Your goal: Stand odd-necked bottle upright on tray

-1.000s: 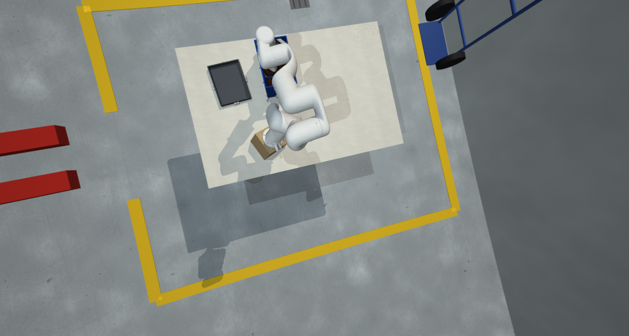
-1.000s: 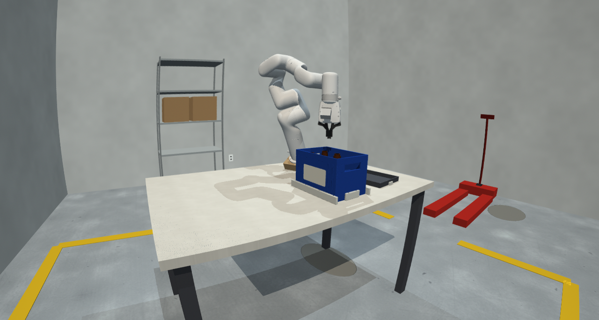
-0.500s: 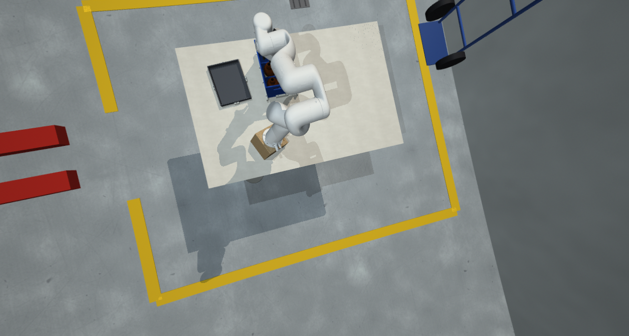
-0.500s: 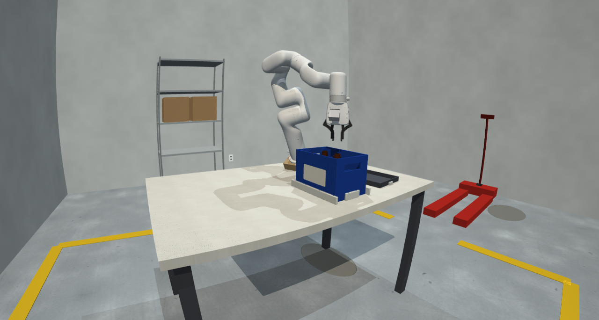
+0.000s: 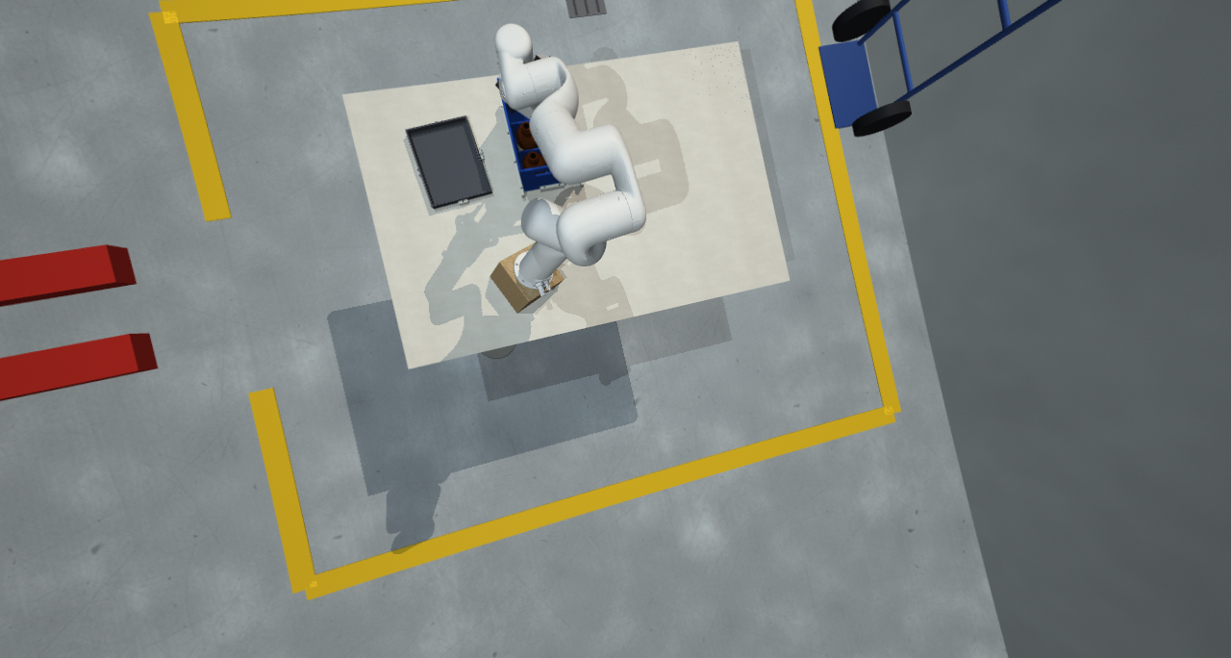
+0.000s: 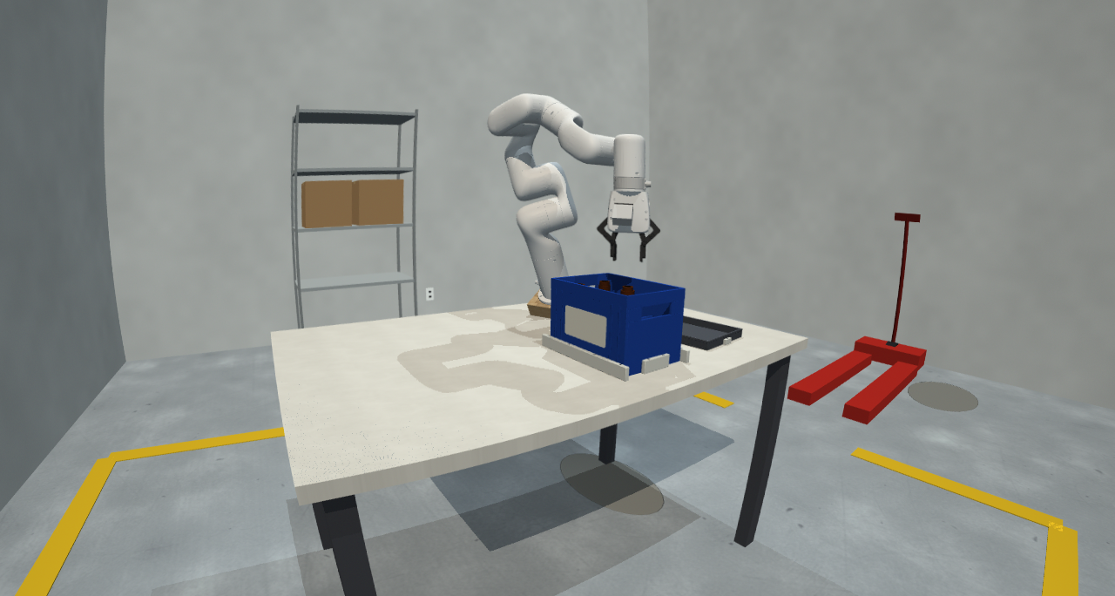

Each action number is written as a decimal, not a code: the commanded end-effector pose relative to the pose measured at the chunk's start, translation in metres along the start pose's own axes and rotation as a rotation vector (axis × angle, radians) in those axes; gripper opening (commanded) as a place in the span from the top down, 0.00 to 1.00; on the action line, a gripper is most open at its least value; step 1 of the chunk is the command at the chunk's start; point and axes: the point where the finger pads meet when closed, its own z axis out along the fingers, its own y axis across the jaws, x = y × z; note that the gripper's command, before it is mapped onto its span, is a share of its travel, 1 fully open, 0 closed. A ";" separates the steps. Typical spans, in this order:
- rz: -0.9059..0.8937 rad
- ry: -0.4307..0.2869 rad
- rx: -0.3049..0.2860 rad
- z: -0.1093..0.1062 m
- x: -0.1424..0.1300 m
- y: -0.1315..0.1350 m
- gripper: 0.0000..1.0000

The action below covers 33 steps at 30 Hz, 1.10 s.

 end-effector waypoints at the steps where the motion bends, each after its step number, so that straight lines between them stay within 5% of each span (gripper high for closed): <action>1: 0.000 0.003 0.003 -0.001 0.001 -0.001 0.35; 33: -0.001 0.006 -0.005 0.005 0.001 -0.001 0.35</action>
